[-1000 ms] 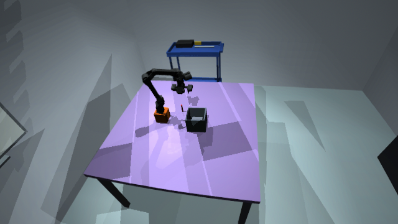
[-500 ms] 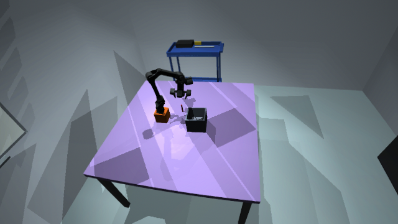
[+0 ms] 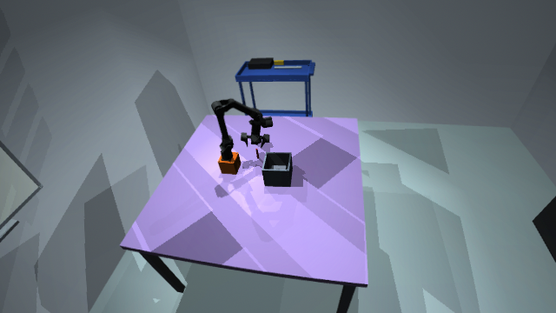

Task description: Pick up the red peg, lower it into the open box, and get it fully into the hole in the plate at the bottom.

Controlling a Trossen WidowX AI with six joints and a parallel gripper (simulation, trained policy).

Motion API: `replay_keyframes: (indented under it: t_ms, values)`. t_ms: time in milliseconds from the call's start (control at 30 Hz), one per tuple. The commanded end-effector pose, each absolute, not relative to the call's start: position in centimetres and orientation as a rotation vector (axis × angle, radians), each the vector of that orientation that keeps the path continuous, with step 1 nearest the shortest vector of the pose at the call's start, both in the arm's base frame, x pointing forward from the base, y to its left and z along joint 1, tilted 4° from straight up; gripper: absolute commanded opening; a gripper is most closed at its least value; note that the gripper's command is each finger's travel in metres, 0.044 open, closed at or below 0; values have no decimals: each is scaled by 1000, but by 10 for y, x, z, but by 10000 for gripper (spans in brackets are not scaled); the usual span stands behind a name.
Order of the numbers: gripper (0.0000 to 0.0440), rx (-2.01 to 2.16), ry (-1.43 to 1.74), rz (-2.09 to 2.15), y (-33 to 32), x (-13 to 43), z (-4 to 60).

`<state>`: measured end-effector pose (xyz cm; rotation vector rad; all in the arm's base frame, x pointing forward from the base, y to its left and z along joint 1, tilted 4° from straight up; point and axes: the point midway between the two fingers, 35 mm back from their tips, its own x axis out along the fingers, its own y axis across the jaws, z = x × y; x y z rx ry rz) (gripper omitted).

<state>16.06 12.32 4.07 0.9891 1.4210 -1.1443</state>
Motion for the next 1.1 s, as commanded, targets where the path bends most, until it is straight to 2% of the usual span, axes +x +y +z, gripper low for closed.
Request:
replay_keyframes:
  t_ms: [0, 267, 367, 867, 933, 1067]
  values:
    - [432, 966, 1413, -1141, 121, 160, 31]
    - [417, 956, 1379, -1147, 117, 161, 6]
    - [396, 957, 1369, -1148, 116, 162, -2]
    - [40, 941, 1394, -1061, 130, 173, -30]
    - [16, 944, 1395, -1053, 131, 175, -30]
    - [11, 978, 1389, -1040, 135, 179, -23]
